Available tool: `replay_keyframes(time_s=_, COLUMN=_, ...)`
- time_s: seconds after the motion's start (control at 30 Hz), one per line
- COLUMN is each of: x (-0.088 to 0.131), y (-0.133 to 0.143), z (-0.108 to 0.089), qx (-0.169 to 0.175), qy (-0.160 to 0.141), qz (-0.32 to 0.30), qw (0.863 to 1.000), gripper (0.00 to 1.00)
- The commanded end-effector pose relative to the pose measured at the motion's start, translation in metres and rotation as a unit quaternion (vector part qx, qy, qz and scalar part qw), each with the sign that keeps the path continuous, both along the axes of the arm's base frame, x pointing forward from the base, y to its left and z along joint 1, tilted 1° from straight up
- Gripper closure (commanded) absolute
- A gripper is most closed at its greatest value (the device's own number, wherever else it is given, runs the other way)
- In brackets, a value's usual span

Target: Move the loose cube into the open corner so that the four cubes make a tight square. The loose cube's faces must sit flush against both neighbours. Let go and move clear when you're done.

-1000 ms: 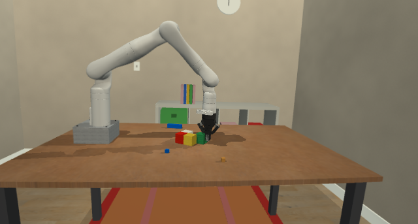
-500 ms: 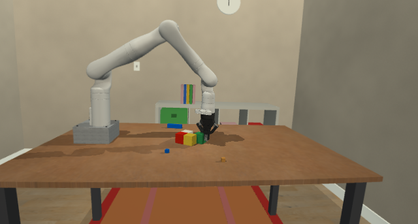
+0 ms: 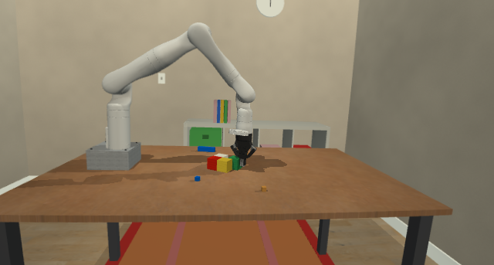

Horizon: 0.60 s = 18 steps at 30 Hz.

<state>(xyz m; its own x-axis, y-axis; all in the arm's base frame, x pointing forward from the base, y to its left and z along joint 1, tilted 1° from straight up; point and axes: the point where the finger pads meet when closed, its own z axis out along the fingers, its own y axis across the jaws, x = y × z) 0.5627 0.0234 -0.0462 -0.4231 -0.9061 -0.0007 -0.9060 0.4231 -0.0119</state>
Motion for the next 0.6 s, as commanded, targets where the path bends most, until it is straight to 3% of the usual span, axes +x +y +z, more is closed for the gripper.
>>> replay_keyframes(time_s=0.0, x=-0.0014, y=0.0014, z=0.0015, qx=0.0, qy=-0.001, qz=0.001, qw=1.0, gripper=0.9)
replay_keyframes(time_s=0.57, x=-0.0089, y=0.0048, z=0.0014, qx=0.0, qy=-0.001, qz=0.001, qw=1.0, gripper=0.9)
